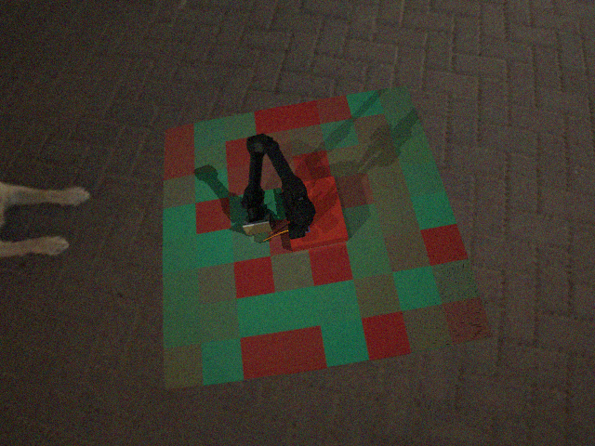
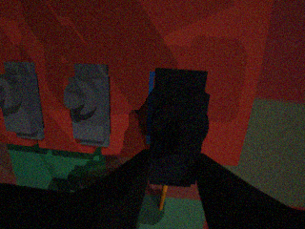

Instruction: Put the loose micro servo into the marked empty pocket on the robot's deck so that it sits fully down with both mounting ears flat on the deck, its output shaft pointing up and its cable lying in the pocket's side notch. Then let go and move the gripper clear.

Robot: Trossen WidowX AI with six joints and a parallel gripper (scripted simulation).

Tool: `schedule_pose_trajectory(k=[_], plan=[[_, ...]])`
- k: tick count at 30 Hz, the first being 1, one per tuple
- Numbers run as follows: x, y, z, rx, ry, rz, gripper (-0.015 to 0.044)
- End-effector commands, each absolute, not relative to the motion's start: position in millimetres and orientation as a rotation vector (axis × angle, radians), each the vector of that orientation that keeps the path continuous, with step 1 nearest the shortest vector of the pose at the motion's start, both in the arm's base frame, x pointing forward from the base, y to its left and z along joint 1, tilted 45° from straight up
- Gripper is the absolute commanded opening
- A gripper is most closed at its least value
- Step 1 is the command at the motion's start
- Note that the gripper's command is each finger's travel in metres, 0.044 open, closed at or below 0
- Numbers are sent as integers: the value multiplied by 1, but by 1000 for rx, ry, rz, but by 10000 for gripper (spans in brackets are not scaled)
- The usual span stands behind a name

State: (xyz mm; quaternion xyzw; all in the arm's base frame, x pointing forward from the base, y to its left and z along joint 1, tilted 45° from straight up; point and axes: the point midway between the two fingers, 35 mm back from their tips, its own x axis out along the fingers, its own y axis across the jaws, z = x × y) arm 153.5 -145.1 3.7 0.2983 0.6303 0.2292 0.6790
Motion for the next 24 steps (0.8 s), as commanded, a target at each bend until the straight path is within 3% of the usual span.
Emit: schedule_pose_trajectory(k=[1, 24], plan=[[154, -142, 1, 676, 1414, 510, 0], [156, -130, -11, 677, 1413, 511, 0]])
